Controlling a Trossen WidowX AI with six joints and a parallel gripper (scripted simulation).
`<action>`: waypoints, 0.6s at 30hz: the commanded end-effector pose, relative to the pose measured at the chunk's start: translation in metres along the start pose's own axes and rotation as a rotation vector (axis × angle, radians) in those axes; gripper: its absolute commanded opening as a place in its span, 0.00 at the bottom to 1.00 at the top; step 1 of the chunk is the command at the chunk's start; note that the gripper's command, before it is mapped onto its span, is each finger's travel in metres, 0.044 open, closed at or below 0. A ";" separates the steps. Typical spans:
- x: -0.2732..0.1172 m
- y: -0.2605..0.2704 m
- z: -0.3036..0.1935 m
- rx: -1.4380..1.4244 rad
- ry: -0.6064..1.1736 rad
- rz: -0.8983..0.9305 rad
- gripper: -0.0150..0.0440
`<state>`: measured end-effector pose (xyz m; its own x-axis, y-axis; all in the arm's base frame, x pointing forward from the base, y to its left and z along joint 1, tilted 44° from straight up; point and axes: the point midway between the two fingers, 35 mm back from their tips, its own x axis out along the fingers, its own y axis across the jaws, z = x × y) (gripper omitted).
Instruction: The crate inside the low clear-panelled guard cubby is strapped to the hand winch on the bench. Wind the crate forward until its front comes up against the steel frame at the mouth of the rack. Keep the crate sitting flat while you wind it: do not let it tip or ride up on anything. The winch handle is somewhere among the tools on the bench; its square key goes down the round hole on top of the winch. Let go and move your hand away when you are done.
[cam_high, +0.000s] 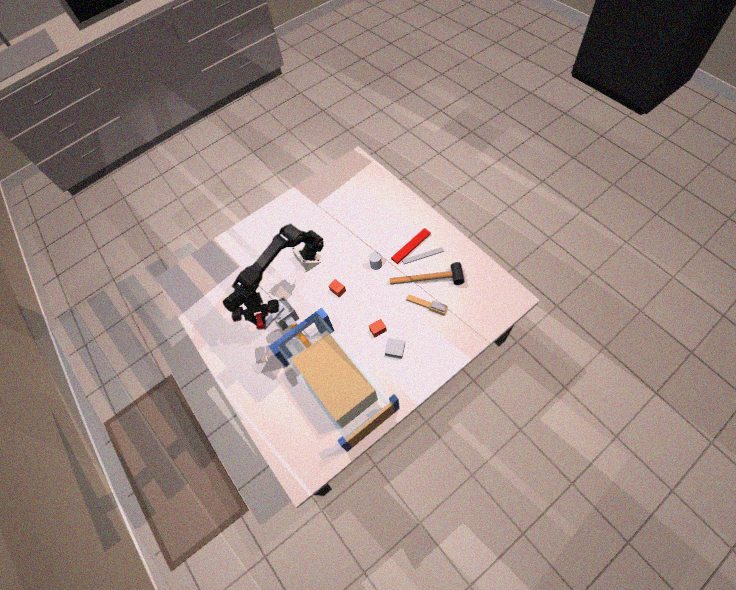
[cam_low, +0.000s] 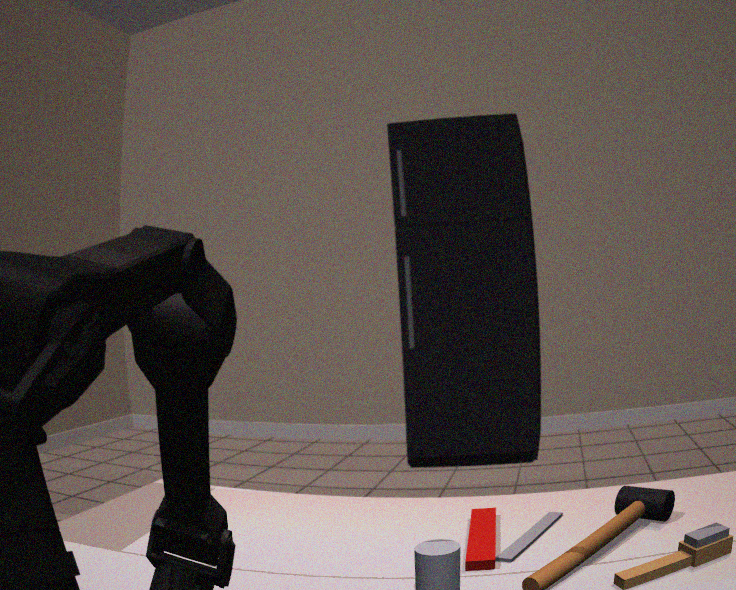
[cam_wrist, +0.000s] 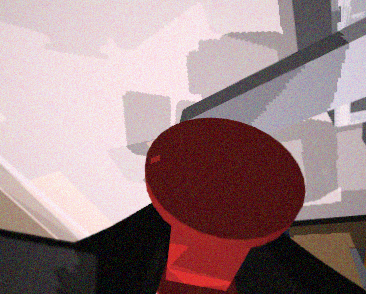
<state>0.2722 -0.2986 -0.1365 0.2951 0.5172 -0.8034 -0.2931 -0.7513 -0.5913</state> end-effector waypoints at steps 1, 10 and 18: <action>0.011 -0.024 -0.016 -0.041 0.009 -0.047 0.25; 0.012 -0.026 -0.017 -0.041 0.009 -0.047 0.25; 0.012 -0.026 -0.017 -0.041 0.009 -0.047 0.25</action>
<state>0.2730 -0.2983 -0.1362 0.2954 0.5157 -0.8042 -0.2940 -0.7519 -0.5901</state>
